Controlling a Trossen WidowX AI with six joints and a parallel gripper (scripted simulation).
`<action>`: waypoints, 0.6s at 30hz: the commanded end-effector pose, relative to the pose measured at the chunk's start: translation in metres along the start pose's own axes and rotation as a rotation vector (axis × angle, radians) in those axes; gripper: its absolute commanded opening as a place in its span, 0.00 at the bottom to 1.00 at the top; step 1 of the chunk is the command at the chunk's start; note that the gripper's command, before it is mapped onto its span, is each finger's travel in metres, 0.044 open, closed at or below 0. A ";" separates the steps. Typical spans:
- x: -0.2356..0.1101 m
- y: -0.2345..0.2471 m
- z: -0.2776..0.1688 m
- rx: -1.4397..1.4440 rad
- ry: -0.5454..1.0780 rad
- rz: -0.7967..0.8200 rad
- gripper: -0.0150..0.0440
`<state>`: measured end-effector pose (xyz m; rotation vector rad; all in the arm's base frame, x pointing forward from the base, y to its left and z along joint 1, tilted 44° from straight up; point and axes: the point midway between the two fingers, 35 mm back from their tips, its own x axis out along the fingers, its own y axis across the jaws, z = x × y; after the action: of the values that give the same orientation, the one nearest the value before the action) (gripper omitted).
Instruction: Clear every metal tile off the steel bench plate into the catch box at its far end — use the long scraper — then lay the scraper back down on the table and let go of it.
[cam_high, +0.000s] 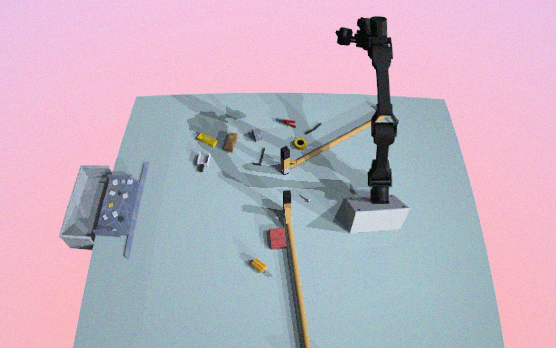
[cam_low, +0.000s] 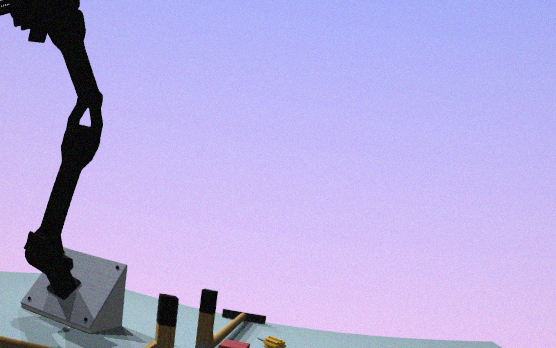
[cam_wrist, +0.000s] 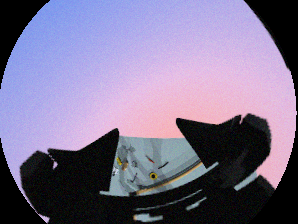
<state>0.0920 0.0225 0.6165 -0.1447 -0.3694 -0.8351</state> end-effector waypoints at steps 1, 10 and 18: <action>-0.006 0.013 0.003 -0.039 -0.024 -0.019 1.00; -0.011 0.034 0.003 -0.115 -0.048 -0.071 1.00; -0.012 0.054 -0.001 -0.186 -0.064 -0.116 1.00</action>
<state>0.1164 0.0570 0.6127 -0.2900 -0.3639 -0.9632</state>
